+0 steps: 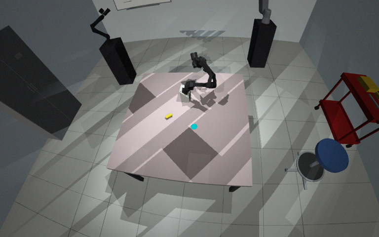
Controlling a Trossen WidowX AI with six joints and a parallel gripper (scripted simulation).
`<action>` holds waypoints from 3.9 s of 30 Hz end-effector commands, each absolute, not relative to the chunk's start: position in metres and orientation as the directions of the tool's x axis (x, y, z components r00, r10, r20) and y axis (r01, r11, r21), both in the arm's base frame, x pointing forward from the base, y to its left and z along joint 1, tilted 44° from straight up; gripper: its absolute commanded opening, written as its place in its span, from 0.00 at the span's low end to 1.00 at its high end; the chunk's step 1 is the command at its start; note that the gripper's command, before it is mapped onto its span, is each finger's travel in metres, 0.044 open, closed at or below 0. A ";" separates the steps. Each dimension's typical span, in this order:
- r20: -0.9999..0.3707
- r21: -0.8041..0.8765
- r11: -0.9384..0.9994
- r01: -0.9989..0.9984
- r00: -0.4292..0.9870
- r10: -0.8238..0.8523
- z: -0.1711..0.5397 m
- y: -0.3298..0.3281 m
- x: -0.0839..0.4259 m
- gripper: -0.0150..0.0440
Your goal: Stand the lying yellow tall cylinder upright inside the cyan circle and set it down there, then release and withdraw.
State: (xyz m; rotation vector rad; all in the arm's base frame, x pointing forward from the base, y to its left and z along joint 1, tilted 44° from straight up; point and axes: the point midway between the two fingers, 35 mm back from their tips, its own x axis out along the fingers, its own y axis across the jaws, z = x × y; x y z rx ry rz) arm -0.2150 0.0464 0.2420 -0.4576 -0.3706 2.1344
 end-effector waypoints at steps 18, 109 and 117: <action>-0.609 -0.598 -0.801 0.019 -0.661 0.439 0.156 -0.112 -0.229 0.78; -0.719 0.467 0.343 0.815 0.124 0.684 -0.137 -0.110 0.249 0.43; -0.720 0.466 0.343 0.815 0.124 0.683 -0.122 -0.126 0.247 0.43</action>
